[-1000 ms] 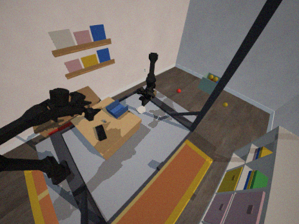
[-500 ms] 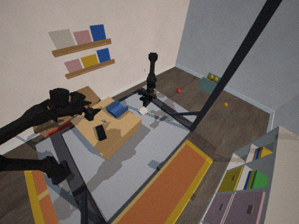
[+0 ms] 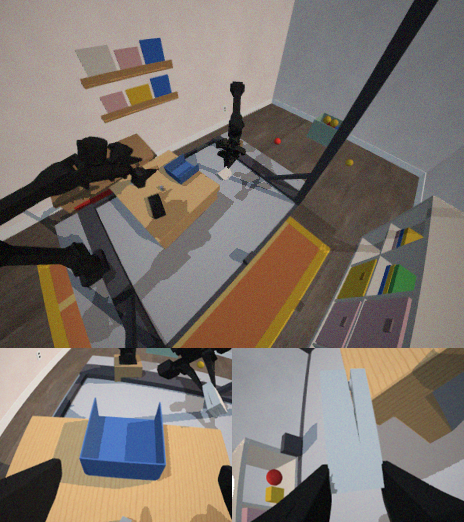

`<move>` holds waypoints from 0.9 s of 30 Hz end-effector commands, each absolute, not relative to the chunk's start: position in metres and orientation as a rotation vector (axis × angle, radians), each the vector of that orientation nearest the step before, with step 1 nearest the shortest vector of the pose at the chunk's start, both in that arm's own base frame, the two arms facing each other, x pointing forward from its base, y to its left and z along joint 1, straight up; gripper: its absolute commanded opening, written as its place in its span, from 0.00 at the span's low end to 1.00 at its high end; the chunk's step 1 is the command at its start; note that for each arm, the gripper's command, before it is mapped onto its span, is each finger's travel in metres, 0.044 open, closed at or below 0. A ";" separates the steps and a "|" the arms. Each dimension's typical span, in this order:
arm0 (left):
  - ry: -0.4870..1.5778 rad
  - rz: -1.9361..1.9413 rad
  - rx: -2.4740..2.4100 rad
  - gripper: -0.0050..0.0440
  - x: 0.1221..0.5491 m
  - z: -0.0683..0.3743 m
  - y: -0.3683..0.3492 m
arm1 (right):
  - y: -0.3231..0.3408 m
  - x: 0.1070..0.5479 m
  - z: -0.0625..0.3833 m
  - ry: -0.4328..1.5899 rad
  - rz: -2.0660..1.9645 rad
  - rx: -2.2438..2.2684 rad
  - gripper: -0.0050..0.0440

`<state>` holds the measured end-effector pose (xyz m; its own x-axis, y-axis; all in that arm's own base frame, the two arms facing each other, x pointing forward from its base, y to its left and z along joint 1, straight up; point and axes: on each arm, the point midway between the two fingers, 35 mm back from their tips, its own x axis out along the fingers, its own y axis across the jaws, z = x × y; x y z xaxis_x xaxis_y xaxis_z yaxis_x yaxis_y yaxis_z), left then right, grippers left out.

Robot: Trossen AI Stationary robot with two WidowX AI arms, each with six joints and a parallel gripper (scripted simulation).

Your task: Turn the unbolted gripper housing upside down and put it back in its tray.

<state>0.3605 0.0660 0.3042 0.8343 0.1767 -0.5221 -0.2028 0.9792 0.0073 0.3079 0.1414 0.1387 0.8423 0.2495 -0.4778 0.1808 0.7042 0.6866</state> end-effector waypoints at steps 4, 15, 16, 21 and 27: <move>0.521 0.200 -0.054 1.00 0.359 0.314 0.065 | 0.152 0.310 0.148 0.590 0.077 0.768 0.33; 0.521 0.200 -0.054 1.00 0.359 0.314 0.065 | 0.150 0.311 0.143 0.625 0.055 0.754 0.33; 0.521 0.200 -0.054 1.00 0.359 0.314 0.065 | 0.149 0.311 0.142 0.630 0.051 0.754 0.33; 0.521 0.200 -0.054 1.00 0.359 0.314 0.065 | 0.145 0.312 0.139 0.652 0.027 0.755 0.33; 0.521 0.200 -0.054 1.00 0.359 0.314 0.065 | 0.140 0.312 0.136 0.678 -0.001 0.758 0.33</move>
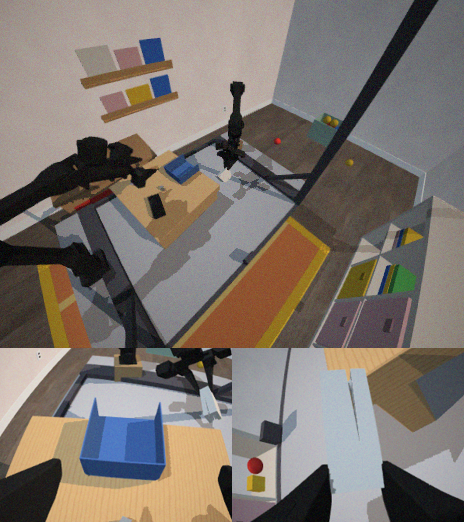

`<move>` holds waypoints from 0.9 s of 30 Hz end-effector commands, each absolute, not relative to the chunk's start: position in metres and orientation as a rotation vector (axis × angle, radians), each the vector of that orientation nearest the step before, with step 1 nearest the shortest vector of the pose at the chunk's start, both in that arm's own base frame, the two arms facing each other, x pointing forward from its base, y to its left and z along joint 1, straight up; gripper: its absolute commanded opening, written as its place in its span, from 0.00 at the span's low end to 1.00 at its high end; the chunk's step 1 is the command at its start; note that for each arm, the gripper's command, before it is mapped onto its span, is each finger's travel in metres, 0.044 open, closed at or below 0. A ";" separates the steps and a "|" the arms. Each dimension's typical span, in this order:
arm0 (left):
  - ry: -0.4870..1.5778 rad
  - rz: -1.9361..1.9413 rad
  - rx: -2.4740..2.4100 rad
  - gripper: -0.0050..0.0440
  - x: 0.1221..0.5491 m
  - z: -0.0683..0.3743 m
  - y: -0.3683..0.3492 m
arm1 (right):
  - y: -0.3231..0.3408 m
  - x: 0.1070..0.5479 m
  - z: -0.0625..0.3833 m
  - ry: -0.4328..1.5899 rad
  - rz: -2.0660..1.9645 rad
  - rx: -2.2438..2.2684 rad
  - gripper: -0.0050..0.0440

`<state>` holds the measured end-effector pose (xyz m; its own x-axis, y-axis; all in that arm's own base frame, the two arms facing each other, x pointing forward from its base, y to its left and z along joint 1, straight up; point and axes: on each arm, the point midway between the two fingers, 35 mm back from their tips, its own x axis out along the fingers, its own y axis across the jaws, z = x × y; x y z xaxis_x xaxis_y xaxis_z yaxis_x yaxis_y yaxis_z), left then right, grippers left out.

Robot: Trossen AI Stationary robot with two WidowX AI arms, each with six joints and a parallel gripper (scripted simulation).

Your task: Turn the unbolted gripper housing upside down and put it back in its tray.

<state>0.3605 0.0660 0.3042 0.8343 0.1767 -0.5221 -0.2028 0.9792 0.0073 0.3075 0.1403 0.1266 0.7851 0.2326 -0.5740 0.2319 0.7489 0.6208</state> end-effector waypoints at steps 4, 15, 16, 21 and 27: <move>0.521 0.200 -0.054 1.00 0.359 0.314 0.065 | 0.139 0.313 0.134 0.687 -0.010 0.759 0.33; 0.521 0.200 -0.054 1.00 0.359 0.314 0.065 | 0.130 0.313 0.128 0.736 -0.064 0.765 0.33; 0.521 0.200 -0.054 1.00 0.359 0.314 0.065 | 0.129 0.313 0.127 0.740 -0.068 0.766 0.33; 0.521 0.200 -0.054 1.00 0.359 0.314 0.065 | 0.126 0.313 0.126 0.754 -0.083 0.768 0.33; 0.521 0.200 -0.054 1.00 0.359 0.314 0.065 | 0.122 0.313 0.123 0.779 -0.111 0.772 0.33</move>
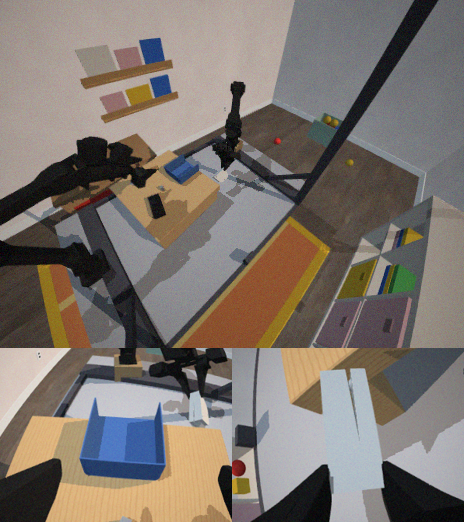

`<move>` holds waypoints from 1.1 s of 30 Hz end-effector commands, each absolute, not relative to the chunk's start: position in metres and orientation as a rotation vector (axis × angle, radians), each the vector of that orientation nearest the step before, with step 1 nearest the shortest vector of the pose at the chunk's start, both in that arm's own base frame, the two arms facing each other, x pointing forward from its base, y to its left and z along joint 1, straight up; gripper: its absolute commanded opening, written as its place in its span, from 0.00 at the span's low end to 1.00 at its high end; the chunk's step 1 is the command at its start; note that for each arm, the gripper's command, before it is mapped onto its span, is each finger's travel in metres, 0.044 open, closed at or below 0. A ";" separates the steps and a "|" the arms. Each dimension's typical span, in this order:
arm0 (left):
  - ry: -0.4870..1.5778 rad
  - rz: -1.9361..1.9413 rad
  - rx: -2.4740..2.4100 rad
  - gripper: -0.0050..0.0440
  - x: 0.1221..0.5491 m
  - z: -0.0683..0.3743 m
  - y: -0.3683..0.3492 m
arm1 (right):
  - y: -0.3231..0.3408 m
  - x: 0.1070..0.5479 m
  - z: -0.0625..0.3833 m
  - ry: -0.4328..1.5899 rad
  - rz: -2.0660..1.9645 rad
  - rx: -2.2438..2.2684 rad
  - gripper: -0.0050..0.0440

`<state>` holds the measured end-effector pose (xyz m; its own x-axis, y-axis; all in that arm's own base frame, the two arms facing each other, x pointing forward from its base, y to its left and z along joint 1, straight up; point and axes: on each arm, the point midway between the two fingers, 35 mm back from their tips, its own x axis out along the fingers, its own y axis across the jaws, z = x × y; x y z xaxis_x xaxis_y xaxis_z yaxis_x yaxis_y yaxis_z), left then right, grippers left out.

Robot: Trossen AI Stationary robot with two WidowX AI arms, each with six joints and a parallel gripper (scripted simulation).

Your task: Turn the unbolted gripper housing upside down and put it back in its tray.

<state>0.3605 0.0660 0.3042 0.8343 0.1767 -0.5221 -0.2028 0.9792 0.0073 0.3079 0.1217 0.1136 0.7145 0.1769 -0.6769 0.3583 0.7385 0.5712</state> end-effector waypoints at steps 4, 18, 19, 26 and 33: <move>0.521 0.200 -0.054 1.00 0.359 0.314 0.065 | 0.119 0.313 0.121 0.792 -0.126 0.774 0.33; 0.521 0.200 -0.054 1.00 0.359 0.314 0.065 | 0.114 0.312 0.118 0.818 -0.159 0.782 0.33; 0.521 0.200 -0.054 1.00 0.359 0.314 0.065 | 0.113 0.312 0.118 0.820 -0.162 0.783 0.33; 0.521 0.200 -0.054 1.00 0.359 0.314 0.065 | 0.110 0.312 0.117 0.835 -0.183 0.791 0.33; 0.521 0.200 -0.054 1.00 0.359 0.314 0.065 | 0.105 0.311 0.114 0.858 -0.216 0.803 0.33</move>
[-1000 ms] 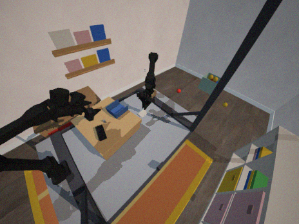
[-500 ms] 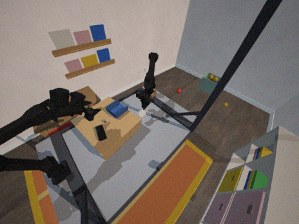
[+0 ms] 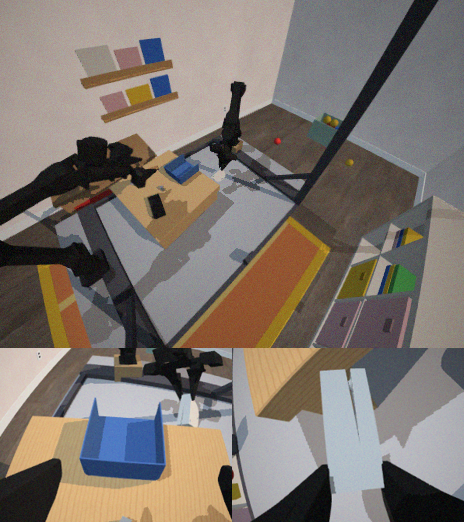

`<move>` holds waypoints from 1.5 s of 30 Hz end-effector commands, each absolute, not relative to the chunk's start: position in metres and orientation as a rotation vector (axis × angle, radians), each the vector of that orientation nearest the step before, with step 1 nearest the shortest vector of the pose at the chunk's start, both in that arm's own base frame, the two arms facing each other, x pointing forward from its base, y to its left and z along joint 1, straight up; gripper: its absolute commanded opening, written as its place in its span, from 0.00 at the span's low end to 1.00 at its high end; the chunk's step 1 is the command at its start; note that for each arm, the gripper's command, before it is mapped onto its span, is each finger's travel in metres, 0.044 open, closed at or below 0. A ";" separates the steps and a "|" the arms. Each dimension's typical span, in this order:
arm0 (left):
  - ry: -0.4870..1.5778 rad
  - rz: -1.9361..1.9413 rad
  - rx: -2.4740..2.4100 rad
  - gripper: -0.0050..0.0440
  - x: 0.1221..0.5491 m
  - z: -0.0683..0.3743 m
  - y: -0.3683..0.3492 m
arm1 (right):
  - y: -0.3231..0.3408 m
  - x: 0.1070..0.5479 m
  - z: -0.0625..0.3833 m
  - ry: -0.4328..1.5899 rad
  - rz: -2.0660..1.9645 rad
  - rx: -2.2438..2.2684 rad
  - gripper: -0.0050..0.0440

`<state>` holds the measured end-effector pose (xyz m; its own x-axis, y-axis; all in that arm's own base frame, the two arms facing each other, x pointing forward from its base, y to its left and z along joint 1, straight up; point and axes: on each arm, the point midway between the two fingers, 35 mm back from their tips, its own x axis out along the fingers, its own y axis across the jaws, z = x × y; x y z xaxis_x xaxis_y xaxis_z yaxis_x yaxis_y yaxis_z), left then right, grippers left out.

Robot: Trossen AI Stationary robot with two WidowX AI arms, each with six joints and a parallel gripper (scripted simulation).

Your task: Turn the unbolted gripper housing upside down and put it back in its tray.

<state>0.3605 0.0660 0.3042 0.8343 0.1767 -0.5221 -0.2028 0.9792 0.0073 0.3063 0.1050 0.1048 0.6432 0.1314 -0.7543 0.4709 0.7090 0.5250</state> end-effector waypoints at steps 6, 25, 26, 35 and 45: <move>0.521 0.200 -0.054 1.00 0.359 0.314 0.065 | 0.102 0.311 0.113 0.872 -0.237 0.810 0.33; 0.521 0.200 -0.054 1.00 0.359 0.314 0.065 | 0.093 0.311 0.111 0.905 -0.300 0.841 0.33; 0.521 0.200 -0.054 1.00 0.359 0.314 0.065 | 0.093 0.311 0.111 0.905 -0.300 0.841 0.33; 0.521 0.200 -0.054 1.00 0.359 0.314 0.065 | 0.085 0.310 0.109 0.931 -0.353 0.868 0.33; 0.521 0.200 -0.054 1.00 0.359 0.314 0.065 | 0.078 0.309 0.108 0.956 -0.412 0.899 0.33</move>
<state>0.3605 0.0660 0.3042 0.8343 0.1767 -0.5221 -0.2028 0.9792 0.0073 0.3039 0.0779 0.0992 0.5298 0.0672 -0.8455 0.6548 0.6011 0.4581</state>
